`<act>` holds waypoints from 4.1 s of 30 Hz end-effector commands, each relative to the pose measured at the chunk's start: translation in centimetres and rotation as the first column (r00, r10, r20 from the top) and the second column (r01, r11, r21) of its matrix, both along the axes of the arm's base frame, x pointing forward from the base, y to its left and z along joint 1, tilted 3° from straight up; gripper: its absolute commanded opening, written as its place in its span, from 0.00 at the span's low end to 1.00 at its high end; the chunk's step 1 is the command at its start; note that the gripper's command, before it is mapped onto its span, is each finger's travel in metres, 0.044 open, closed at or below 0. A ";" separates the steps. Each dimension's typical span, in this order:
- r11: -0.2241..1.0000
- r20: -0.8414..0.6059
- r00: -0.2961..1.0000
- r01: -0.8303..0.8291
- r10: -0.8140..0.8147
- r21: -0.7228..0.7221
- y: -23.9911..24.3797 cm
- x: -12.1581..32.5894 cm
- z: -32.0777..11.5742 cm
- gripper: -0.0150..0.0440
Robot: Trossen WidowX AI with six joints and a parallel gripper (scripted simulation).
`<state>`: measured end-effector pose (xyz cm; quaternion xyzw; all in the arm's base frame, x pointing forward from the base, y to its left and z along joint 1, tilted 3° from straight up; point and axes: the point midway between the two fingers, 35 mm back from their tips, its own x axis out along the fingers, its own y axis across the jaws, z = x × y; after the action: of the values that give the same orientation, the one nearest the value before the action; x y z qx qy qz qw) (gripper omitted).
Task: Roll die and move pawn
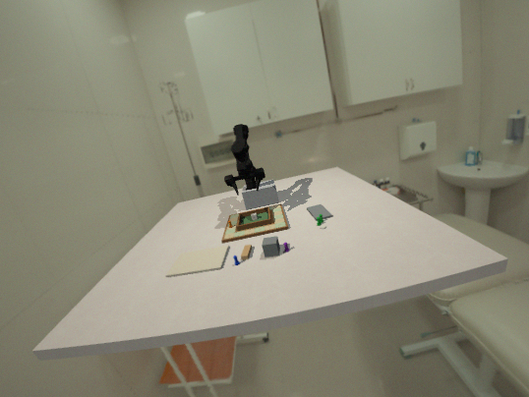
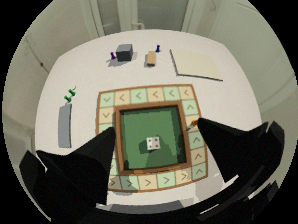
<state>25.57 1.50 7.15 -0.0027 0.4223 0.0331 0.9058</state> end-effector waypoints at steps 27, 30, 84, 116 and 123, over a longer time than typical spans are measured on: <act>0.882 -0.654 0.650 0.469 -0.387 -0.055 -11.0 4.6 -6.8 0.59; 0.880 -0.654 0.649 0.472 -0.389 -0.055 -11.1 4.7 -6.9 0.59; 0.880 -0.655 0.648 0.472 -0.389 -0.055 -11.1 4.7 -12.5 0.25; 0.880 -0.653 0.652 0.472 -0.386 -0.049 -6.8 9.6 -3.1 0.25; 0.881 -0.653 0.653 0.472 -0.384 -0.045 -3.1 12.2 -5.8 0.25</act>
<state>36.85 -3.04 2.43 0.1643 0.6919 -0.1566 0.6854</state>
